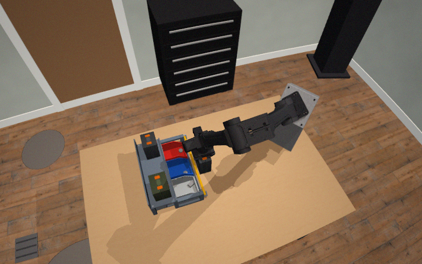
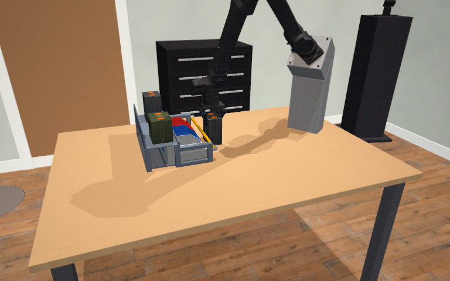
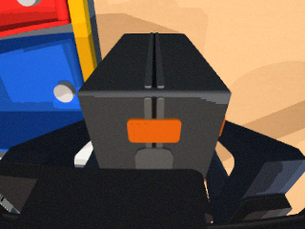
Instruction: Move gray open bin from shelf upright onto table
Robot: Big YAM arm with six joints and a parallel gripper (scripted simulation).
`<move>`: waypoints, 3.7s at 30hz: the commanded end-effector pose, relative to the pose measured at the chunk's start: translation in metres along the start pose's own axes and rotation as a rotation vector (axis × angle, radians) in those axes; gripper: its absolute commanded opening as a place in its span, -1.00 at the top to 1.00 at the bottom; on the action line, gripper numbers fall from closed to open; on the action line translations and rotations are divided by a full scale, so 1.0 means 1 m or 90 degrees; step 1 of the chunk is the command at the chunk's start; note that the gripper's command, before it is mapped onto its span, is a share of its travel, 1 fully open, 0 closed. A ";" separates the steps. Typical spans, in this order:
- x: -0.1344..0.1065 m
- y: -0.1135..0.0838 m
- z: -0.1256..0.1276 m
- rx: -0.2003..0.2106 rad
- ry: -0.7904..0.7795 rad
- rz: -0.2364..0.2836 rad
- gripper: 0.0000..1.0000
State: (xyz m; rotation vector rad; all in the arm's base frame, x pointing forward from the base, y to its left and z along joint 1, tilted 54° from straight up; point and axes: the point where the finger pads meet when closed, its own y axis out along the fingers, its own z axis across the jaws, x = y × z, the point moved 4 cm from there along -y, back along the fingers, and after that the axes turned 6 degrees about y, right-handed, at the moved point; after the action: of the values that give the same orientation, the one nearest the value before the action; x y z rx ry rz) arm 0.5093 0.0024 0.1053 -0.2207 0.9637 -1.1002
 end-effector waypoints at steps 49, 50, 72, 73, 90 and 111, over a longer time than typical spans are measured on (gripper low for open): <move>0.002 -0.030 0.004 0.009 -0.001 -0.004 1.00; 0.003 -0.030 0.004 0.009 -0.001 -0.004 1.00; 0.022 -0.027 0.009 0.009 -0.003 -0.004 1.00; 0.027 -0.024 0.007 0.005 0.001 -0.005 1.00; 0.061 -0.025 0.011 0.006 0.001 -0.005 1.00; 0.103 -0.027 0.016 0.008 0.000 -0.006 1.00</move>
State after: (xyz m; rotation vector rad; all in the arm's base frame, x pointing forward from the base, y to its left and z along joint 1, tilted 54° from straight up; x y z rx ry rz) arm 0.5178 -0.0654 0.0677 -0.2358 0.9600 -1.0631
